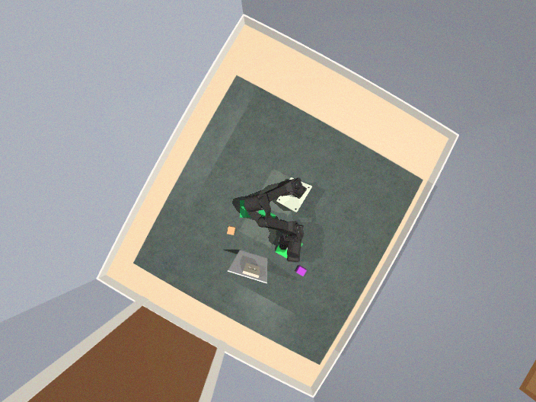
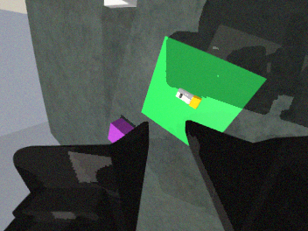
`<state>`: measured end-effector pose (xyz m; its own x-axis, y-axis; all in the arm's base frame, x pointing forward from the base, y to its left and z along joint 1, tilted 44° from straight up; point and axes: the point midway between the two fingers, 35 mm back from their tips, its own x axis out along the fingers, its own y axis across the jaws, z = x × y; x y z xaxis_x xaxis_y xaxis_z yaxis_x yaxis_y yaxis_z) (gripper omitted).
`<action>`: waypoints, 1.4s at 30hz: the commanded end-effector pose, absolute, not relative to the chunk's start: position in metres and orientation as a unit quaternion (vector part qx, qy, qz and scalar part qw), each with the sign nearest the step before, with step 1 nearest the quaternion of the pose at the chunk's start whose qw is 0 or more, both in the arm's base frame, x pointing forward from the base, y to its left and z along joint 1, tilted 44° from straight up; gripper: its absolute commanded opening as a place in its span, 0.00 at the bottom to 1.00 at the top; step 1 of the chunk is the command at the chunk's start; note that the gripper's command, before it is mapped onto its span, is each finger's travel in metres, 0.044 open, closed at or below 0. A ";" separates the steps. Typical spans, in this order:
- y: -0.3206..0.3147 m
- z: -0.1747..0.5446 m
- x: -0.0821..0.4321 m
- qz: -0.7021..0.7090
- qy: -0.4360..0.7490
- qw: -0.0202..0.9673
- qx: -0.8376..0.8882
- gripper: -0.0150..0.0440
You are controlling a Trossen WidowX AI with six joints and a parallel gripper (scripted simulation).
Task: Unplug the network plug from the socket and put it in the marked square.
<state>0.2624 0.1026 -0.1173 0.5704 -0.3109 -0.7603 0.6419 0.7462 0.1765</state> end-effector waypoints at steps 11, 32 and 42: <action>0.118 -0.099 0.262 -0.276 0.365 0.859 0.229 0.52; 0.136 -0.076 0.255 -0.276 0.364 0.860 0.229 0.52; 0.157 -0.062 0.255 -0.277 0.370 0.858 0.225 0.52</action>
<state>0.2521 0.1441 -0.0747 0.5607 -0.3169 -0.7650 0.6423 0.7495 0.1604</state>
